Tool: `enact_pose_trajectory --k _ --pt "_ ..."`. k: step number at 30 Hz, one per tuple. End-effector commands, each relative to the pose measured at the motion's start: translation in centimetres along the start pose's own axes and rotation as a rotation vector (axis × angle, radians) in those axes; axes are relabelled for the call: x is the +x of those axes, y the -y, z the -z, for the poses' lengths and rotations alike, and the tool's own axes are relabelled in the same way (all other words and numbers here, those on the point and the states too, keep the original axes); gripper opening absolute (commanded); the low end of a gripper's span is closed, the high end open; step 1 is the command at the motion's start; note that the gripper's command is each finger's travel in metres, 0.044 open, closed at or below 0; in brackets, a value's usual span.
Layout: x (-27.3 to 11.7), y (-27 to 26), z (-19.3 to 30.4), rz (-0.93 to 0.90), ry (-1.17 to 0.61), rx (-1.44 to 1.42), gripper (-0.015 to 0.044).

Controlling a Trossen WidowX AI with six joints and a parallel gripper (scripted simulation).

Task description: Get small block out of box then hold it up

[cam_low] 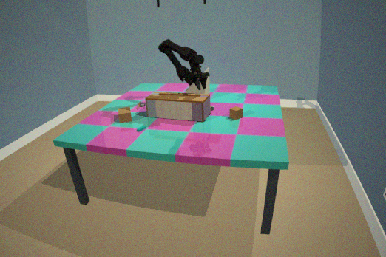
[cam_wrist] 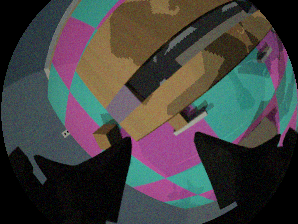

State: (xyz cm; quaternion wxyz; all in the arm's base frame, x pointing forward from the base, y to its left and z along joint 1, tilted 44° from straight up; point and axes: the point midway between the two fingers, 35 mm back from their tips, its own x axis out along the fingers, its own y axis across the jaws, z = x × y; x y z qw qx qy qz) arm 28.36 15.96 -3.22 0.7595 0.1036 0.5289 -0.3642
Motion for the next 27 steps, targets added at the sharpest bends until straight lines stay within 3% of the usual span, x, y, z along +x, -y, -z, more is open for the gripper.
enact_pose_trajectory --k 1,4,27 --pt "0.5 0.0 1.4 0.065 0.069 -0.811 0.0285" --pt "0.5 0.0 1.9 0.1 0.087 -1.135 0.0285" --pt "0.3 -0.1 4.0 0.391 0.063 -2.605 0.0285"
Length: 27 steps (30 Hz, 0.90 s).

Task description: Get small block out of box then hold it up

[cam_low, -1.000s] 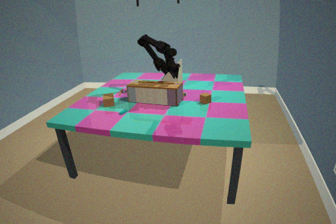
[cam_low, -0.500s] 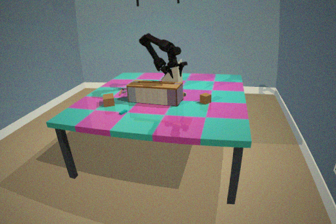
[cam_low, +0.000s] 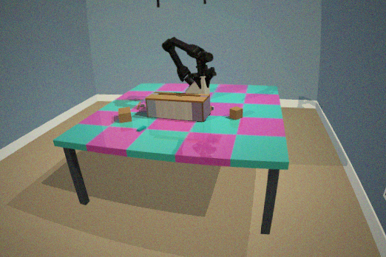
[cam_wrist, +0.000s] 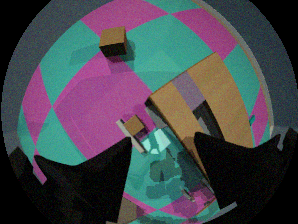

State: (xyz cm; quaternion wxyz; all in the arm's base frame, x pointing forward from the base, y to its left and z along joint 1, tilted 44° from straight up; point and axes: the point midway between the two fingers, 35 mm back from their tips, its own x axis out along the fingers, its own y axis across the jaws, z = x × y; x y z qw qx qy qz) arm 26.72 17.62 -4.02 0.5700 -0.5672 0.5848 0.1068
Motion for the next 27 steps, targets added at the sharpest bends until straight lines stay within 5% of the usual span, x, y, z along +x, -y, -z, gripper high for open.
enact_pose_trajectory --k 1,19,27 --pt "0.3 -1.7 -0.1 0.09 -0.087 -0.959 0.0285" --pt "-0.2 -3.1 -0.4 0.118 -0.265 -2.103 0.0285" --pt "-0.2 -3.2 -0.4 0.116 -0.277 -2.164 0.0285"
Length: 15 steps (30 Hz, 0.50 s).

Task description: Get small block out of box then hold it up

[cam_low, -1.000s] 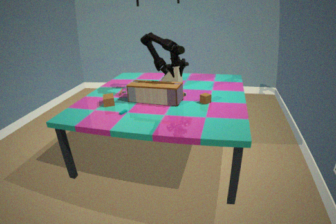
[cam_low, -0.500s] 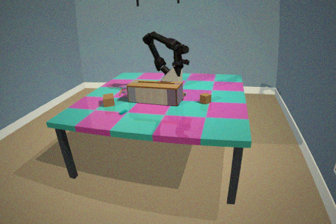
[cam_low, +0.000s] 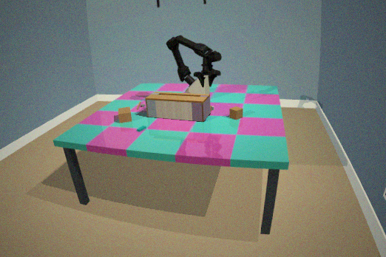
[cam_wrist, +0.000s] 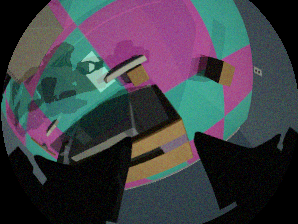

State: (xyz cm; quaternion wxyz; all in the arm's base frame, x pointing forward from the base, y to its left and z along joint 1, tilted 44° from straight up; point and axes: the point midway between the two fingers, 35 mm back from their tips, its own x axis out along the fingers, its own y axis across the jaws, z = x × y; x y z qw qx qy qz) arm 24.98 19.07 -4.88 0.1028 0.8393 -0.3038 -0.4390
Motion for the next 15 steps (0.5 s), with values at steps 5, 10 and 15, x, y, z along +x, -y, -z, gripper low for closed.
enact_pose_trajectory --k 5,10,15 --pt "0.3 0.1 -0.9 -0.034 -0.048 -0.438 0.0285" --pt "0.3 0.1 -0.9 -0.034 -0.048 -0.438 0.0285" --pt "2.5 0.1 -1.6 -0.033 -0.048 -0.438 0.0285"
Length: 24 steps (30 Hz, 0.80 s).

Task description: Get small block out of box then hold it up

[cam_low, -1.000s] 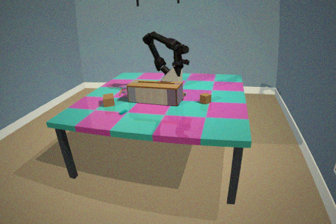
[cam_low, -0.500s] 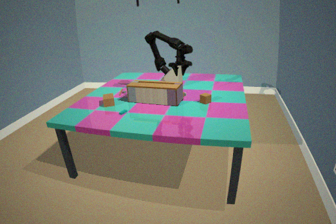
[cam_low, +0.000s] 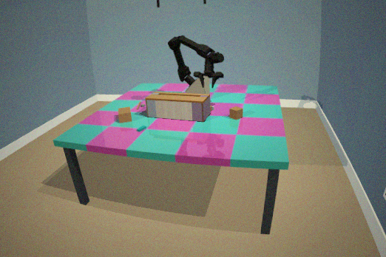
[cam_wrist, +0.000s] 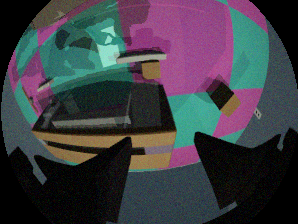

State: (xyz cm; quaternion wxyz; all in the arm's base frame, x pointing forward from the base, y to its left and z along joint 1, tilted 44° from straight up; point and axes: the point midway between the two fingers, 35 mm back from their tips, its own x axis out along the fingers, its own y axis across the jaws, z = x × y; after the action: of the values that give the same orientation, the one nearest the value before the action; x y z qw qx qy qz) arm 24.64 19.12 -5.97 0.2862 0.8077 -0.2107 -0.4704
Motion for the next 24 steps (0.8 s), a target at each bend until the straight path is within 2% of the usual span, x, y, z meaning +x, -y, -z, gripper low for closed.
enact_pose_trajectory --k 1,5,24 --pt "3.5 0.2 -1.5 -0.013 0.006 -0.02 0.0285" --pt "8.2 -0.1 -3.8 -0.018 0.004 -0.02 0.0285" --pt "10.3 -0.2 -4.6 -0.017 0.004 -0.02 0.0285"
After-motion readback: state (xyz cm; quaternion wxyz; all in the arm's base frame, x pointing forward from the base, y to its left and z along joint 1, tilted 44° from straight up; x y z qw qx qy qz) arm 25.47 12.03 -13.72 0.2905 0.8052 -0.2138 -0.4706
